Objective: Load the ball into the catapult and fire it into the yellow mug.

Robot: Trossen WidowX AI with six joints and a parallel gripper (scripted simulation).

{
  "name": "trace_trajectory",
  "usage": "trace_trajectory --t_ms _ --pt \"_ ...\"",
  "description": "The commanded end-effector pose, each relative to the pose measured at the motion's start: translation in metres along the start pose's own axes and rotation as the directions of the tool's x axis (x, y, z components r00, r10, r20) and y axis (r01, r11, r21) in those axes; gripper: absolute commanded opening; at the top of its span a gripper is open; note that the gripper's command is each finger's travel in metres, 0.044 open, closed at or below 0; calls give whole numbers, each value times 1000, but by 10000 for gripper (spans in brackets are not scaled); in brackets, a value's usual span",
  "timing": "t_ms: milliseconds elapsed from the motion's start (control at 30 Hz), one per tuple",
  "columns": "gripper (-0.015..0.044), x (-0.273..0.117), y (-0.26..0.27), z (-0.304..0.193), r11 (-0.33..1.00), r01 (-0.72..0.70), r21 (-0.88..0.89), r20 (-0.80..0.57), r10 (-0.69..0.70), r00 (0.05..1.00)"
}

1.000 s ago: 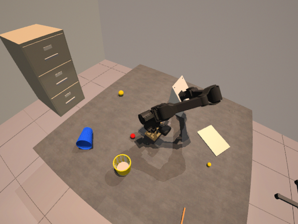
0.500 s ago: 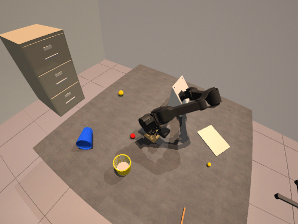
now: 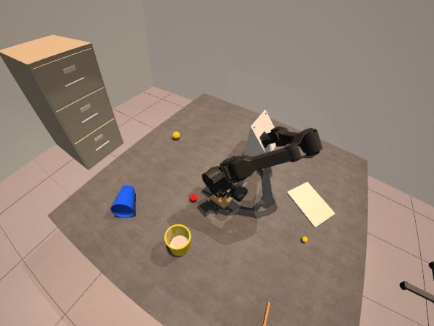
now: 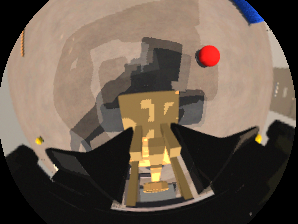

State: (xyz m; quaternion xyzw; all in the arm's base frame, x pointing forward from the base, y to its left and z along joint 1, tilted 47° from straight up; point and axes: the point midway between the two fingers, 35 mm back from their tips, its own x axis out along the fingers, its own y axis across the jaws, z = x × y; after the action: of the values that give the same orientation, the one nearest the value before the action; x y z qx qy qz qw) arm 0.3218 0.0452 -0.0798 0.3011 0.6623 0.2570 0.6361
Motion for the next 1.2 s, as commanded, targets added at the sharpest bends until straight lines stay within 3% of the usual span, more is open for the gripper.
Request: trace_trajectory --t_ms 0,233,333,433,500,567,800,933,1167 --pt "184 -1 0 0 1000 0 -1 1 0 1000" --pt "368 -3 0 1 1000 0 -1 2 0 1000" --pt "440 -41 -2 4 1000 7 1 3 -7 1000" --pt "440 -90 -2 1 1000 6 1 2 -6 1000" --pt "440 -101 -1 -1 1000 4 1 1 -4 1000" --pt "440 -88 -3 3 1000 5 6 13 -5 1000" --pt "440 -94 -1 -1 1000 1 5 6 -1 1000" --pt "440 -52 -1 -1 1000 -1 5 6 1 1000" --pt "440 -46 -1 -1 1000 -1 5 6 1 1000"
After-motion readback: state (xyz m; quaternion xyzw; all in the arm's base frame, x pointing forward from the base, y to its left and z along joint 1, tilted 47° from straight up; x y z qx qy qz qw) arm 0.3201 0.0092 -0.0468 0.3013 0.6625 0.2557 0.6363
